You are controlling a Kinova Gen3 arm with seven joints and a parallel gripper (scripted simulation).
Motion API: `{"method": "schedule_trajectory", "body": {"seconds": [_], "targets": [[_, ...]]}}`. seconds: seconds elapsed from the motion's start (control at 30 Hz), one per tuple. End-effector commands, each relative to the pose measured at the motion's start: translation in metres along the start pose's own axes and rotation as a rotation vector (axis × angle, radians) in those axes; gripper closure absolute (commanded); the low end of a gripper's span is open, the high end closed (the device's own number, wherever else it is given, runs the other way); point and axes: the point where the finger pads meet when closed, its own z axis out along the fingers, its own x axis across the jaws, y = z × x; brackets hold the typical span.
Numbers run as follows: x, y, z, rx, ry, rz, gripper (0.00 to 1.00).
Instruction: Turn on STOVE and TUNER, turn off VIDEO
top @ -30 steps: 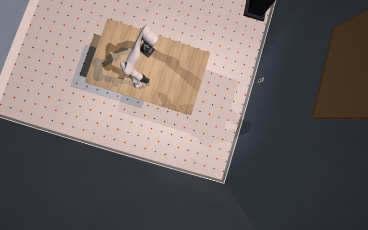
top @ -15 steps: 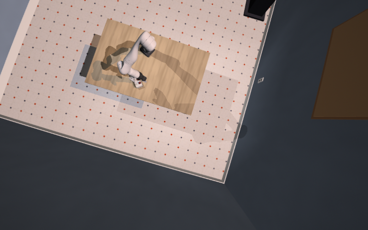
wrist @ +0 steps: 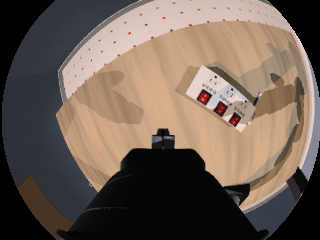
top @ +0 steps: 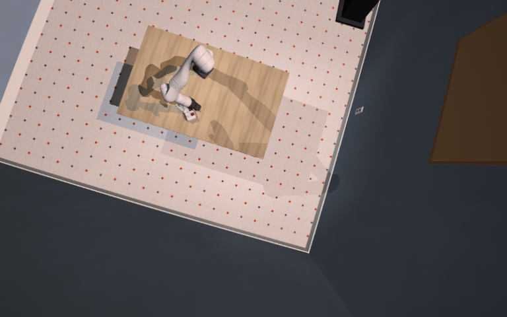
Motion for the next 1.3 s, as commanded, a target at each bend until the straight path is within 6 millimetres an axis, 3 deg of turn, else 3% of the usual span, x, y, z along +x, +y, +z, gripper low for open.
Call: {"method": "schedule_trajectory", "body": {"seconds": [0.0,1.27], "targets": [[0.006,0.001,0.000,-0.006,0.003,0.032,1.00],[0.042,0.017,0.002,-0.059,0.022,0.273,1.00]]}}
